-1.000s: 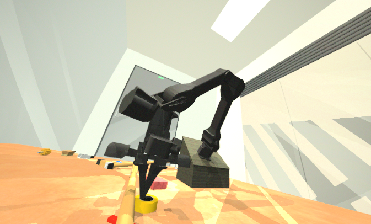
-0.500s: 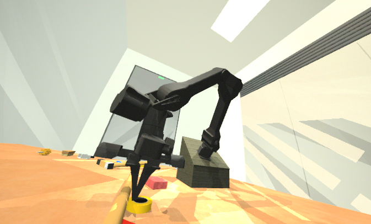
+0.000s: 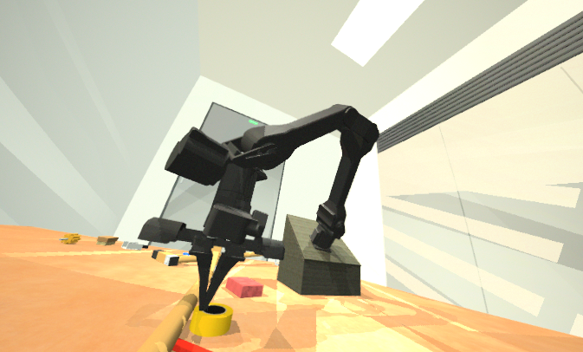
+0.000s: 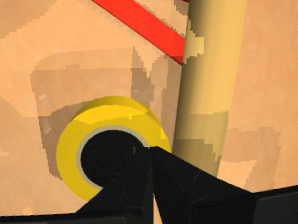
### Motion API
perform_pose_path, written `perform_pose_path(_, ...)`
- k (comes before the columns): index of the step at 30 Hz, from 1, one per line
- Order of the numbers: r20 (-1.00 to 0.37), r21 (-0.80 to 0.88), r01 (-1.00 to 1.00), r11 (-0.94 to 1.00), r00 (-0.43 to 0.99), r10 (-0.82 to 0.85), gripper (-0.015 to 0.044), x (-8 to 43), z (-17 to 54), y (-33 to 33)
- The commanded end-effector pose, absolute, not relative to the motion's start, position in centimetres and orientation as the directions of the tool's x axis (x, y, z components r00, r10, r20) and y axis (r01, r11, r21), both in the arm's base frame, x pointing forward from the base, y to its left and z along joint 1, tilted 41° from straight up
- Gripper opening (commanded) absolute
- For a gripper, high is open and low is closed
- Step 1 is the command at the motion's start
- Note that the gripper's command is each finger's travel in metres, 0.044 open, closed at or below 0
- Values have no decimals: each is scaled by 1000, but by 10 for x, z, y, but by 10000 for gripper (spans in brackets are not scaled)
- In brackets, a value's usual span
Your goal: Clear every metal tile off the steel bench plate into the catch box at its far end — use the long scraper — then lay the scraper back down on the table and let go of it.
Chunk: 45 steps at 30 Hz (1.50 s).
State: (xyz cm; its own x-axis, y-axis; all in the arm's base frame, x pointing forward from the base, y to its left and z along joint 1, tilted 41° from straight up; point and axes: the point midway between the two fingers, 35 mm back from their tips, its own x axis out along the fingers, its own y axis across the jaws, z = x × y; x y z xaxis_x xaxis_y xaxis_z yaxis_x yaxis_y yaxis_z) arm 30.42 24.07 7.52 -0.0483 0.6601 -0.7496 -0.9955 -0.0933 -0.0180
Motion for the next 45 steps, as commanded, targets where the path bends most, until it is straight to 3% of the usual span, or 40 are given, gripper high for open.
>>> perform_pose_path(1,-755,-22,-995,-99,-48,654,0,313,67,243)
perform_pose_path(45,-755,-24,-995,-99,-46,655,0,348,65,243)
